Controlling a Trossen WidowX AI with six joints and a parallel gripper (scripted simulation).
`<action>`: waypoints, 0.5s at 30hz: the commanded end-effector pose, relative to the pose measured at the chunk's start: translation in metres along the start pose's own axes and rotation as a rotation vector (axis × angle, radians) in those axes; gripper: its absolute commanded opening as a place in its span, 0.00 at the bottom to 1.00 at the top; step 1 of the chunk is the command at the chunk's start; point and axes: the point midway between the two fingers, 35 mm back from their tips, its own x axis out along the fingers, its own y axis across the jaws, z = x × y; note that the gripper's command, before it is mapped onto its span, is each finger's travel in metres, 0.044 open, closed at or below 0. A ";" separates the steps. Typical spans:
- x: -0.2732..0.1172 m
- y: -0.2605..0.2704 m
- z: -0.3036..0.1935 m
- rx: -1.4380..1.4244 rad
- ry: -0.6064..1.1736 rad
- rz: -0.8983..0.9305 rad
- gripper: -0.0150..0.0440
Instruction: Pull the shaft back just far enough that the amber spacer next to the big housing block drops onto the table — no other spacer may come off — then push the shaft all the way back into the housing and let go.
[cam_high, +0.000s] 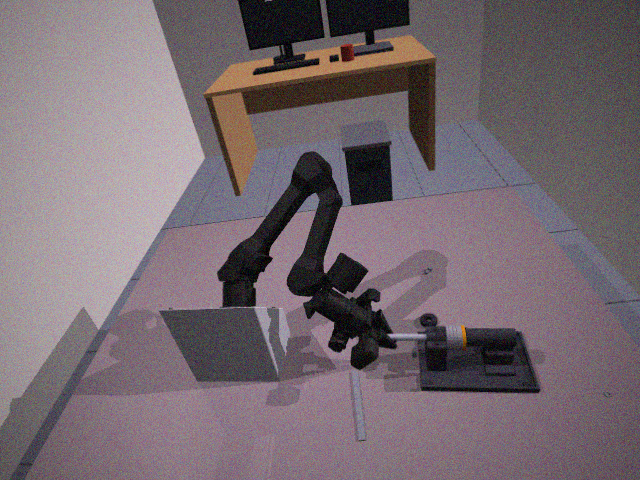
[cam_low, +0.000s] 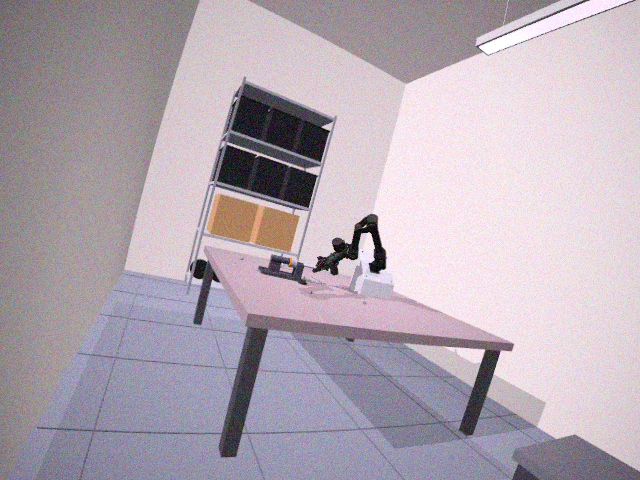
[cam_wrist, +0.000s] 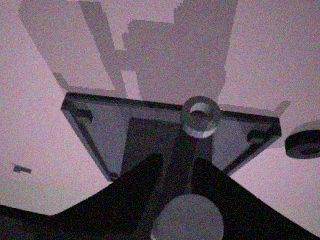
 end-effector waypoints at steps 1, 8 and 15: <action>-0.001 0.000 0.002 -0.001 -0.003 0.000 0.25; -0.002 0.000 0.003 -0.001 -0.003 0.000 0.25; -0.002 0.000 0.003 -0.001 -0.003 0.000 0.25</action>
